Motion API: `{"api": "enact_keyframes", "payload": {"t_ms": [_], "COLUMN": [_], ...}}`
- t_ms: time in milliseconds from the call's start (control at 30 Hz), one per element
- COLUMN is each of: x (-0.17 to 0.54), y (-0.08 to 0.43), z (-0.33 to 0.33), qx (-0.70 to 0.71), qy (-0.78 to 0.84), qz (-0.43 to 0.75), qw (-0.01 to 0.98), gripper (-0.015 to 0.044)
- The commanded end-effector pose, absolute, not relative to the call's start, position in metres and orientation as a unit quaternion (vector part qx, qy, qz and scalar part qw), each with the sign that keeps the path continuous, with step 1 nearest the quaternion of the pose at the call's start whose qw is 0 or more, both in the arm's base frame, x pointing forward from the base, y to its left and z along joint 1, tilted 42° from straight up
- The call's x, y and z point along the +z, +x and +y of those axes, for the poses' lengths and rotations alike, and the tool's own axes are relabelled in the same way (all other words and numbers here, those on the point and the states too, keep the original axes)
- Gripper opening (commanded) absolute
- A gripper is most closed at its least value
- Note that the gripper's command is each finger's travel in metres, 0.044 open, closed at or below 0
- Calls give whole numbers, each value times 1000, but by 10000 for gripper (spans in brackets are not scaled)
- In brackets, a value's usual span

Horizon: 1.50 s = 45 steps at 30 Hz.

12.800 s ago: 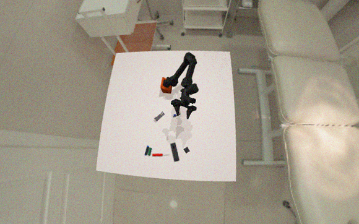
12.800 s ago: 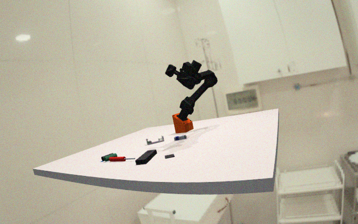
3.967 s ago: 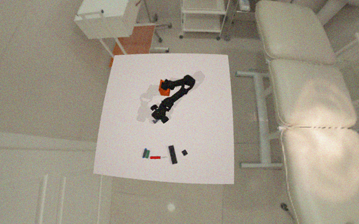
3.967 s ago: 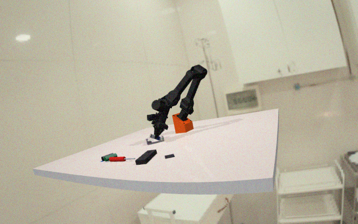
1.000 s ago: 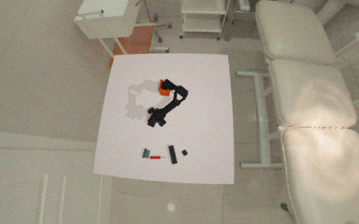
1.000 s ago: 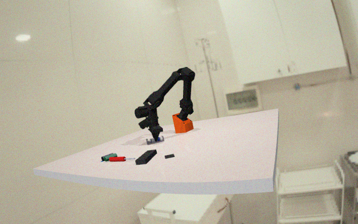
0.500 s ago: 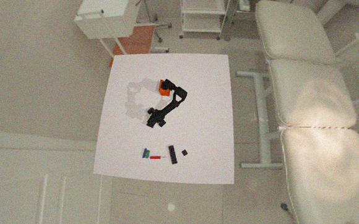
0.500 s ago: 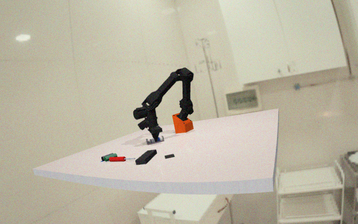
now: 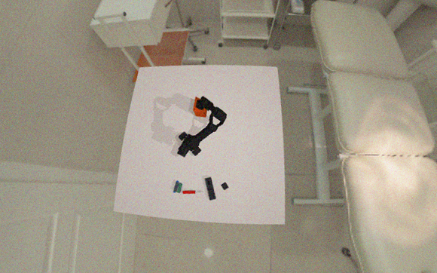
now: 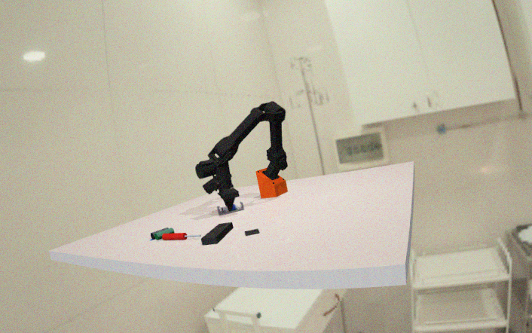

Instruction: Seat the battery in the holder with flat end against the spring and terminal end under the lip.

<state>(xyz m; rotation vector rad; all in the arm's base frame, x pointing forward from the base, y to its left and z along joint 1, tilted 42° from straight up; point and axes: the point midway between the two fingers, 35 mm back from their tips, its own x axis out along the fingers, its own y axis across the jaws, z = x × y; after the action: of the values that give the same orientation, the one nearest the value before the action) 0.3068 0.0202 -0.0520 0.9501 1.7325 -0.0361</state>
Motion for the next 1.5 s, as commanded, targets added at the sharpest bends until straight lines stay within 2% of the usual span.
{"api": "enact_keyframes", "payload": {"t_ms": [0,533,667,1167,1467], "x": [-53,-53,-53,-42,12], "y": [311,311,311,310,309], "z": [19,19,19,9,-39], "qx": [-14,-14,-14,-15,-16], "qy": [400,400,400,401,400], "qz": [731,731,731,732,732], "qw": [553,553,553,550,551], "gripper": [79,79,180,180,417]}}
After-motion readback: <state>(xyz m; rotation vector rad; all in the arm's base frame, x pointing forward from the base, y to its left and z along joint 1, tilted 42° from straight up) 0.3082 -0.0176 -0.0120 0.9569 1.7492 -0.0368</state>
